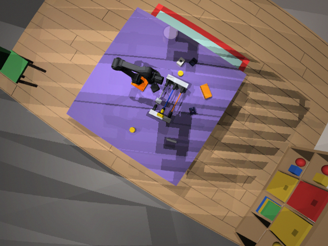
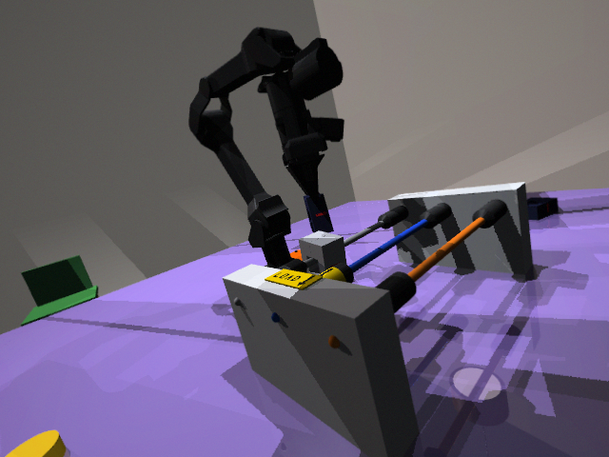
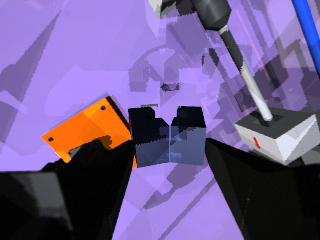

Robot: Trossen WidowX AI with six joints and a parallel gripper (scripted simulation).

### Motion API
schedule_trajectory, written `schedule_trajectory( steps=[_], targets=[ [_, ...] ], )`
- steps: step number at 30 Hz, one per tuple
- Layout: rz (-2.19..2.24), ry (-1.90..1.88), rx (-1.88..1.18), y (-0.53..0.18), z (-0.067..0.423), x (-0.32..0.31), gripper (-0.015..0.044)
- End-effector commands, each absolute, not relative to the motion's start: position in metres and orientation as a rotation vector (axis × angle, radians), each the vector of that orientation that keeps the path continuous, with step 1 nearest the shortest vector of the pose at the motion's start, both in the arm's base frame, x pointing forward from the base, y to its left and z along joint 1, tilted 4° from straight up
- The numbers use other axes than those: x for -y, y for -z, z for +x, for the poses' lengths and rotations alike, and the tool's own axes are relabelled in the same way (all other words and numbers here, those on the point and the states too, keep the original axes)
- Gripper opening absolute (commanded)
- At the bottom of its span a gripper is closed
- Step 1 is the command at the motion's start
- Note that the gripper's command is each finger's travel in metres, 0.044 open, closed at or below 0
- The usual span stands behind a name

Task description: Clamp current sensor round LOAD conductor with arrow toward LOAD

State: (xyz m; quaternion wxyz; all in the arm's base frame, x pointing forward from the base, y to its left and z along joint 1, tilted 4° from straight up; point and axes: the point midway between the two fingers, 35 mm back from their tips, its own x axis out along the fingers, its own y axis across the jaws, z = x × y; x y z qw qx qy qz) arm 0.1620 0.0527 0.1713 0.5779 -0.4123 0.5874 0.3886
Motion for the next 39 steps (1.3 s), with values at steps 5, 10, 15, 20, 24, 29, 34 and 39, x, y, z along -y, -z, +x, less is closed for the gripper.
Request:
schedule_trajectory(
  steps=[5,10,15,20,24,29,34,39],
  targets=[
    [-0.764,-0.695,-1.419,-0.176,0.163,-0.053,0.0],
    [-0.63,-0.562,-1.444,-0.177,0.163,-0.053,0.0],
    [-0.493,-0.43,-1.46,-0.179,0.163,-0.053,0.0],
    [-0.354,-0.301,-1.468,-0.18,0.164,-0.054,0.0],
    [-0.242,-0.199,-1.468,-0.182,0.164,-0.054,0.0],
    [-0.1,-0.074,-1.462,-0.183,0.165,-0.054,0.0],
    [0.044,0.049,-1.449,-0.185,0.165,-0.054,0.0],
    [0.188,0.169,-1.428,-0.186,0.166,-0.055,0.0]
  ],
)
